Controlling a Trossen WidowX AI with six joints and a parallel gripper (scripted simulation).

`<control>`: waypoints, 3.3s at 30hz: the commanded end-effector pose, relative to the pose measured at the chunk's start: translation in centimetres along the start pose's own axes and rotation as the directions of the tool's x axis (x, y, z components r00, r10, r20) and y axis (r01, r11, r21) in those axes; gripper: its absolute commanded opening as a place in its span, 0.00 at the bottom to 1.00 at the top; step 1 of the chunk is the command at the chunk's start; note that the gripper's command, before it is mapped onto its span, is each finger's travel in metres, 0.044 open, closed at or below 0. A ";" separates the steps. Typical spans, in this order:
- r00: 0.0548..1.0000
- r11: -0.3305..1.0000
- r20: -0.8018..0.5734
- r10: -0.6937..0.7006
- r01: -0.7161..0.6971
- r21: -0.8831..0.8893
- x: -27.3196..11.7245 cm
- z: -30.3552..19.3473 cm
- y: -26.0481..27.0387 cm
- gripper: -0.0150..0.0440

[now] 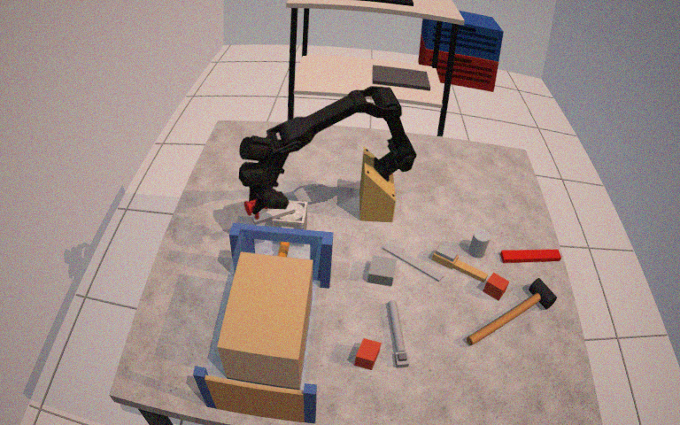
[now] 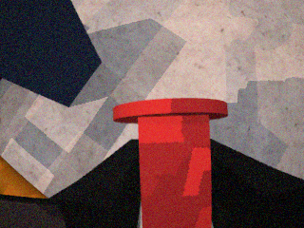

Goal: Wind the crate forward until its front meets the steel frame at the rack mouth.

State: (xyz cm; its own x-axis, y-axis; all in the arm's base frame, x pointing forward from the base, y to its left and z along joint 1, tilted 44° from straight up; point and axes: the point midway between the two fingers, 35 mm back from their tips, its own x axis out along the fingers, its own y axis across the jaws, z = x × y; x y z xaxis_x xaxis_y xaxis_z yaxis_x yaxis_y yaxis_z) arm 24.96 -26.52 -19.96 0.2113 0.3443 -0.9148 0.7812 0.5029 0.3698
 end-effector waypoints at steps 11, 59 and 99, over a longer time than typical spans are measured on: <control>0.999 0.999 -0.009 0.039 -0.040 -0.017 0.0 -0.5 3.8 0.25; 0.999 0.999 -0.015 0.043 -0.044 -0.015 -1.9 -4.6 9.3 0.25; 0.999 0.999 -0.019 0.043 -0.044 -0.013 -4.4 -9.8 10.6 0.25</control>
State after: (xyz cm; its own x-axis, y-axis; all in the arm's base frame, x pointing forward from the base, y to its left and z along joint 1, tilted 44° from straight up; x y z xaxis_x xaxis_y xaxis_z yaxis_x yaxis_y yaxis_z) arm 27.30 -15.78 -10.78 0.2448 0.3614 -0.8997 0.7557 0.5102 0.4106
